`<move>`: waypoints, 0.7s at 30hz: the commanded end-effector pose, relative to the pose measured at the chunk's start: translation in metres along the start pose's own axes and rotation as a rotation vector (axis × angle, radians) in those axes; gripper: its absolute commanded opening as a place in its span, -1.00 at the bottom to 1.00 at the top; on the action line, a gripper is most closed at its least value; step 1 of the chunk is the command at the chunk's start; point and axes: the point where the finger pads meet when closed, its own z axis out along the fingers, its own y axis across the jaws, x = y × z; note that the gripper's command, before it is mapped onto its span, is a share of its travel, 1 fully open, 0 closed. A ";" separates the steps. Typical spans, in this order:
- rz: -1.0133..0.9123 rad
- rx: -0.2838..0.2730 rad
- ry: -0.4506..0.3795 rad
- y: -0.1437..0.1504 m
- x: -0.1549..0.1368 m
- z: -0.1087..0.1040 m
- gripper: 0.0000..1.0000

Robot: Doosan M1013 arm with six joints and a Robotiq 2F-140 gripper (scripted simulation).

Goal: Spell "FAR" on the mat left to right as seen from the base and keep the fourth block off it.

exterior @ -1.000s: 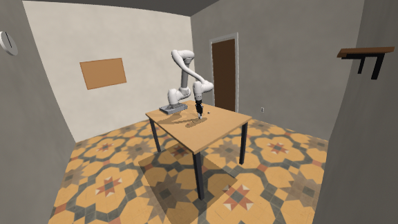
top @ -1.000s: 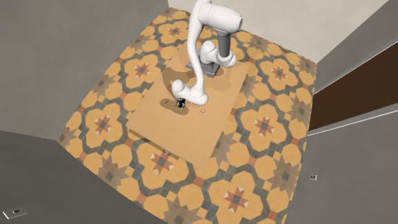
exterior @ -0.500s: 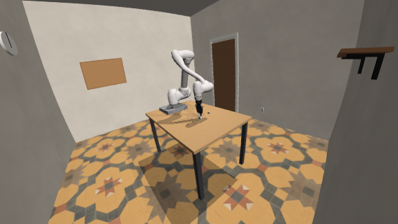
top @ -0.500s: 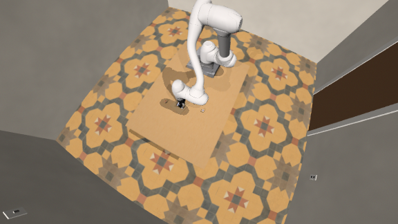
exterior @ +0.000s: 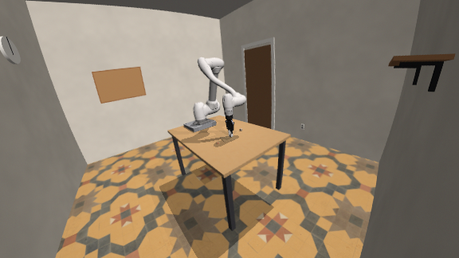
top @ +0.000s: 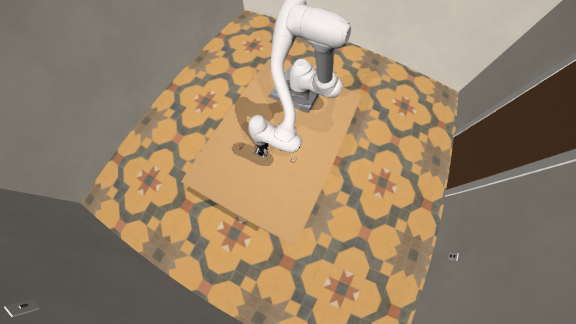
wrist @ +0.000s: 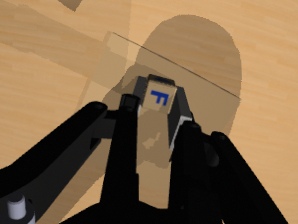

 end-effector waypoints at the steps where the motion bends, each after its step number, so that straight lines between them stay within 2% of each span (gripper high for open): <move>1: -0.004 0.006 -0.002 -0.003 -0.002 0.005 -0.60; 7: -0.004 0.006 -0.002 -0.003 -0.002 0.005 -0.50; 21: -0.004 0.006 -0.002 -0.003 -0.002 0.004 -0.50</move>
